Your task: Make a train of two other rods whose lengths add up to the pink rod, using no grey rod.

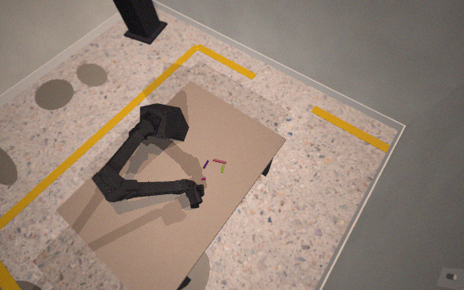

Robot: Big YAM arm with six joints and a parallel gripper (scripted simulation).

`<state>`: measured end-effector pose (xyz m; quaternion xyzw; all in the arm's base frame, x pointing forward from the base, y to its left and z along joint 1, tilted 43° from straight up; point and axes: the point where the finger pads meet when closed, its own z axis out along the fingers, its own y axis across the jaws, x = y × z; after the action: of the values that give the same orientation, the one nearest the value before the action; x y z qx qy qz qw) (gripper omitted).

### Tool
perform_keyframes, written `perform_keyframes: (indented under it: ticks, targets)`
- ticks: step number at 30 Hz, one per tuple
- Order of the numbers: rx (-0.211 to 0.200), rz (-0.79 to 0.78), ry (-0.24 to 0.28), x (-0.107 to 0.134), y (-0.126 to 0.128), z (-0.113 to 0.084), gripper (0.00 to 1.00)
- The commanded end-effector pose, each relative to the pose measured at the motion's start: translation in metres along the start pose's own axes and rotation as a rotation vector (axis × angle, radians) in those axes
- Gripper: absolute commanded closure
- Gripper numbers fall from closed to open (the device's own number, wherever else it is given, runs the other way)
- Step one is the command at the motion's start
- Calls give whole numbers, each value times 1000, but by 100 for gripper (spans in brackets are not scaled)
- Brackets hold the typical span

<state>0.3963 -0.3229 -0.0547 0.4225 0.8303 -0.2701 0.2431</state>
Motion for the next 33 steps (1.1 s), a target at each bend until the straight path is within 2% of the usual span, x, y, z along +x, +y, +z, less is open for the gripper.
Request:
perform_keyframes:
  ticks: [1,7,8,12,16,18,19,21,22,33]
  targets:
    - [1,6,-14,-7,-5,3,64]
    - [1,6,-14,-7,-5,3,64]
    - [1,6,-14,-7,-5,3,60]
    - [1,6,-14,-7,-5,3,60]
    - [1,6,-14,-7,-5,3,52]
    - [1,6,-14,-7,-5,3,52]
    - [1,6,-14,-7,-5,3,48]
    - [1,6,-14,-7,-5,3,48]
    - [1,6,-14,-7,-5,3,45]
    - [1,6,-14,-7,-5,3,45]
